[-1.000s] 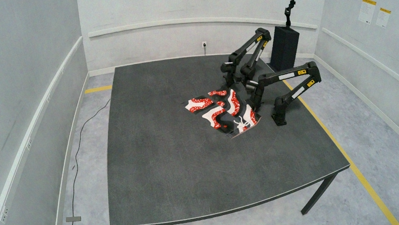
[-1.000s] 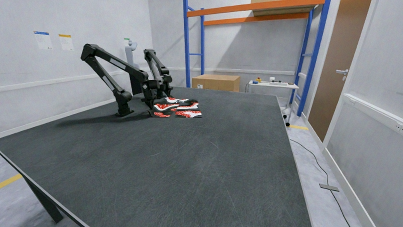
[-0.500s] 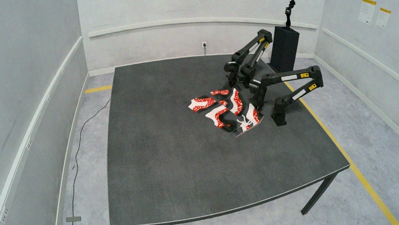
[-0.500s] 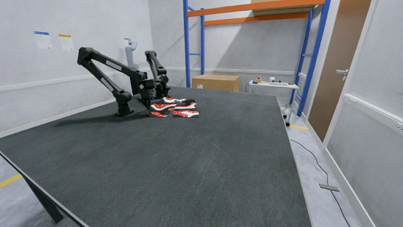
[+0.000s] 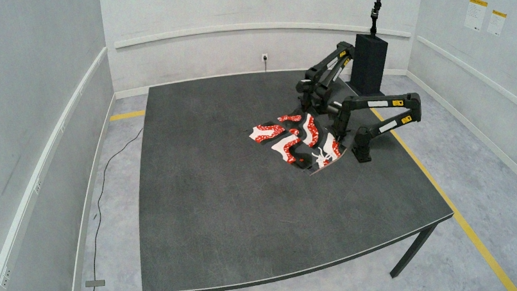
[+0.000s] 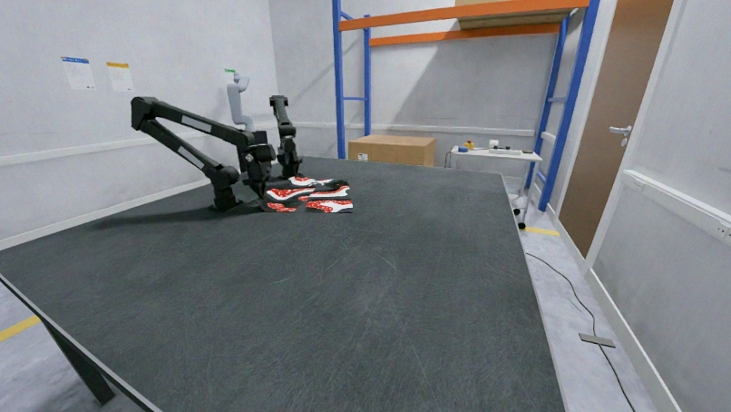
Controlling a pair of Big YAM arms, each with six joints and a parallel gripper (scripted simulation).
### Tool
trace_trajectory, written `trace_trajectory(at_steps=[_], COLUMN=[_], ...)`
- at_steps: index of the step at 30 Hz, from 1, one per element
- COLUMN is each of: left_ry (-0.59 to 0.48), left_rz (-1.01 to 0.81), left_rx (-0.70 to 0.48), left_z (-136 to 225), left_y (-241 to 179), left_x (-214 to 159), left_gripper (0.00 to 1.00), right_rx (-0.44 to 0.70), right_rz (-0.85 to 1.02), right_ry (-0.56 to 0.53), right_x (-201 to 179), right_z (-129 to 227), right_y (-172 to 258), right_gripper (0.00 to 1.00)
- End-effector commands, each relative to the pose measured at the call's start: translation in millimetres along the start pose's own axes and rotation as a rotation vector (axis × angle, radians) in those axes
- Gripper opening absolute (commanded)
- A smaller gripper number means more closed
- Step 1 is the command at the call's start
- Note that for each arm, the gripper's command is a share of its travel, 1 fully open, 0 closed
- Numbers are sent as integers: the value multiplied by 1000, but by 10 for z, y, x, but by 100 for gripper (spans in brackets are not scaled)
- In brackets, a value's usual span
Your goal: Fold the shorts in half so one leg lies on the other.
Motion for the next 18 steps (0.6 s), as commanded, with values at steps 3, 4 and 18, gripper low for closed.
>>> trace_trajectory(at_steps=[3, 4, 18], left_ry=[21, 20, 8], left_rz=[11, 51, 36], left_rx=[-1, 0, -25], left_z=[-1, 3, -121], left_y=[-82, -132, -31], left_x=[-16, -4, -24], left_gripper=[0, 0, 0], right_rx=[-7, -4, 37], right_rz=[-9, -20, 17], right_ry=[11, 12, 18], right_x=[-17, -31, 38], right_z=[17, 18, -162], right_y=[66, 122, -145], right_gripper=[0, 0, 0])
Point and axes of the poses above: on each arm, the point where the finger pads meet when closed, its own z axis back along the fingers, its own y axis across the jaws, x = y × z, the point moved 7 cm from there along z, back along the fingers, and after that the axes turned 13 degrees about -z, right-handed, at the moved point
